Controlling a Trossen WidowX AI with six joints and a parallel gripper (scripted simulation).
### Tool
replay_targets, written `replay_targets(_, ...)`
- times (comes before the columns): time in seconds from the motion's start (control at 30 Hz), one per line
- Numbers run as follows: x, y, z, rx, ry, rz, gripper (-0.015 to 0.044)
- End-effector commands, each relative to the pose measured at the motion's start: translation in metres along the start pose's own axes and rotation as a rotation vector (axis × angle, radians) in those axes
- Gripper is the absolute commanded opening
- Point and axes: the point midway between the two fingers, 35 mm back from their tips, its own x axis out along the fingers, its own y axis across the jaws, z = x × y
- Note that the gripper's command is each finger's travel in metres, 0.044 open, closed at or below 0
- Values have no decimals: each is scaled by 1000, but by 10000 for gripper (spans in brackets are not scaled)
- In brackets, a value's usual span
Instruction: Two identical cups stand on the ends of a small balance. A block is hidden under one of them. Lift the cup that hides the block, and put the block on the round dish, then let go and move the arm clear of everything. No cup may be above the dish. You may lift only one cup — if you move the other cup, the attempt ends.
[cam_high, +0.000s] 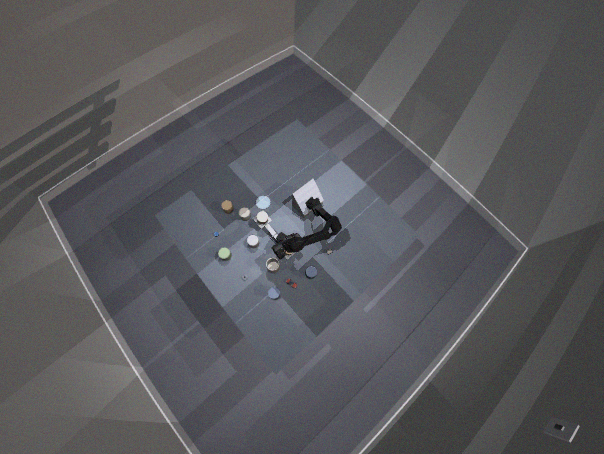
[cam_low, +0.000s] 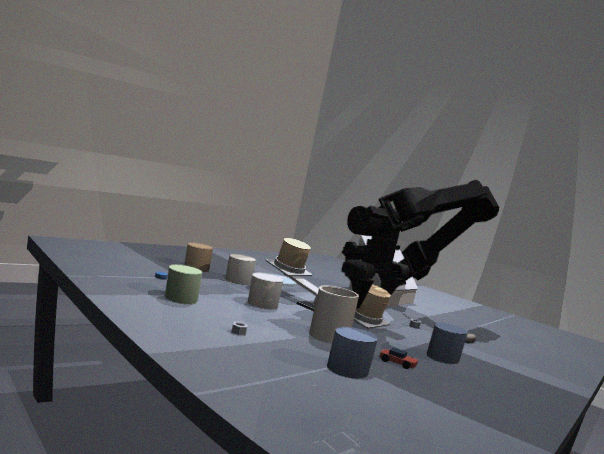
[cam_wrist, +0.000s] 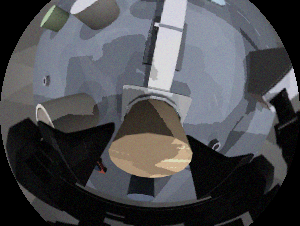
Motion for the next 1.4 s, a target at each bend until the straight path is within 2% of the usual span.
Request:
replay_targets(0.0, 5, -1, -1, 4, 6, 1, 440)
replay_targets(0.13, 5, -1, -1, 4, 6, 1, 335)
replay_targets(0.33, 5, -1, -1, 4, 6, 1, 295)
replay_targets(0.7, -5, 1, 0, 13, 4, 6, 6)
replay_targets(1.37, -31, 5, 1, 37, -1, 21, 0)
